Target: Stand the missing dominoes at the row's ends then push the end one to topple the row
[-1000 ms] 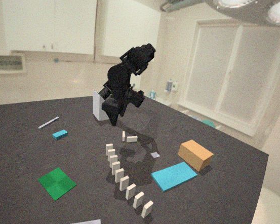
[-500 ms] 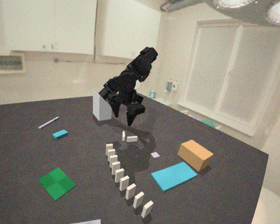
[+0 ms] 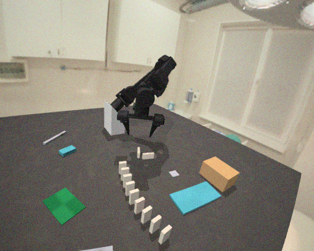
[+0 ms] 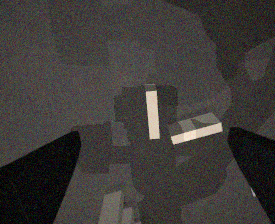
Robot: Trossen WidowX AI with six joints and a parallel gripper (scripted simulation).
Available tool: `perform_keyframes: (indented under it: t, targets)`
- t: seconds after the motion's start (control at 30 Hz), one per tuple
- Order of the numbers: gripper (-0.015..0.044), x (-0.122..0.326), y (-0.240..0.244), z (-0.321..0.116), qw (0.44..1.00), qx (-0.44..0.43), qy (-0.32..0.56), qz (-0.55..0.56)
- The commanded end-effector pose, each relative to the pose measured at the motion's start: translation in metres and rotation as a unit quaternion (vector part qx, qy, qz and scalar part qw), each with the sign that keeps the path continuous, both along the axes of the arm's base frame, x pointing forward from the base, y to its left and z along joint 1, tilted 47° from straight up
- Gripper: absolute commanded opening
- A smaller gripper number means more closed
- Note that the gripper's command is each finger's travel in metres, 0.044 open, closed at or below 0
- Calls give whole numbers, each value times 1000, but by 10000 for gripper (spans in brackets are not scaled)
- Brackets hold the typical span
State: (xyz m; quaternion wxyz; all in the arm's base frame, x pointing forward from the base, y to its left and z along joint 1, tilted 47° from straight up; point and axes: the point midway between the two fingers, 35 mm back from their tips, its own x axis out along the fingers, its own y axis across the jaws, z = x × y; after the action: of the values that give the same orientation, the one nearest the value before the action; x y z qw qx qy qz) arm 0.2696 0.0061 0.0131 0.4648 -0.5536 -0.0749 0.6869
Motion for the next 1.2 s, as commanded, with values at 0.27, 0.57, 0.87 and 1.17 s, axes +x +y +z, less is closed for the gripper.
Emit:
perform_keyframes:
  t: [0.27,0.57,0.87,1.17]
  targets:
    - [440,1,23,-21,999,-1,-26,21]
    - [440,1,52,-43,999,2,-26,21]
    - [440,2,61,-52,999,2,-26,21]
    - [414,2,63,-53,999,3,-26,21]
